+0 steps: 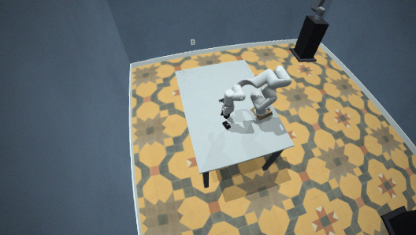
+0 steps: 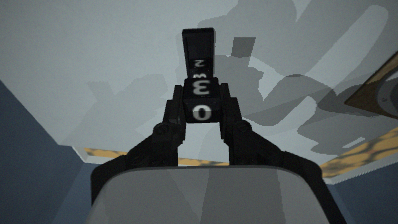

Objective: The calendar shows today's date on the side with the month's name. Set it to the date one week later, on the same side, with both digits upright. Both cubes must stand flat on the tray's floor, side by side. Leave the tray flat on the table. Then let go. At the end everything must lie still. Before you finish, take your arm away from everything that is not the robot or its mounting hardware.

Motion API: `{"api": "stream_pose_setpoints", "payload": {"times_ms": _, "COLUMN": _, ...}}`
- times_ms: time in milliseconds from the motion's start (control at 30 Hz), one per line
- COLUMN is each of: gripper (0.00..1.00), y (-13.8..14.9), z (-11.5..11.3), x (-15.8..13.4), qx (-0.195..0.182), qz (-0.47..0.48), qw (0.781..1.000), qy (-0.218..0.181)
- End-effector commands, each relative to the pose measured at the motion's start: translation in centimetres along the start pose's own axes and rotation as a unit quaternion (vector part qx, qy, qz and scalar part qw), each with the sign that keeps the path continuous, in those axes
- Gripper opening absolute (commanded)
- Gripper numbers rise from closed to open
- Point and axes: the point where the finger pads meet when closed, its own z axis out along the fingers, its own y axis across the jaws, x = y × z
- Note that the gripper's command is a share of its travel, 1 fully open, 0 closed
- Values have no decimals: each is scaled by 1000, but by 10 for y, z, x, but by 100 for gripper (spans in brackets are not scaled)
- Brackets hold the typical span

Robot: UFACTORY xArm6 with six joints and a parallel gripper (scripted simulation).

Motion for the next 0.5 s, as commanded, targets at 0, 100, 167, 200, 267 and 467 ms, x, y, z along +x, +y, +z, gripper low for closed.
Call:
{"api": "stream_pose_setpoints", "payload": {"times_ms": 0, "gripper": 27, "y": -1, "z": -1, "x": 0, "qx": 2, "qz": 0, "qw": 1000, "qy": 1}}
{"api": "stream_pose_setpoints", "payload": {"times_ms": 100, "gripper": 27, "y": -1, "z": -1, "x": 0, "qx": 2, "qz": 0, "qw": 1000, "qy": 1}}
{"api": "stream_pose_setpoints", "payload": {"times_ms": 167, "gripper": 27, "y": -1, "z": -1, "x": 0, "qx": 2, "qz": 0, "qw": 1000, "qy": 1}}
{"api": "stream_pose_setpoints", "payload": {"times_ms": 200, "gripper": 27, "y": -1, "z": -1, "x": 0, "qx": 2, "qz": 0, "qw": 1000, "qy": 1}}
{"api": "stream_pose_setpoints", "payload": {"times_ms": 267, "gripper": 27, "y": -1, "z": 0, "x": 0, "qx": 2, "qz": 0, "qw": 1000, "qy": 1}}
{"api": "stream_pose_setpoints", "payload": {"times_ms": 467, "gripper": 27, "y": -1, "z": 4, "x": 0, "qx": 1, "qz": 0, "qw": 1000, "qy": 1}}
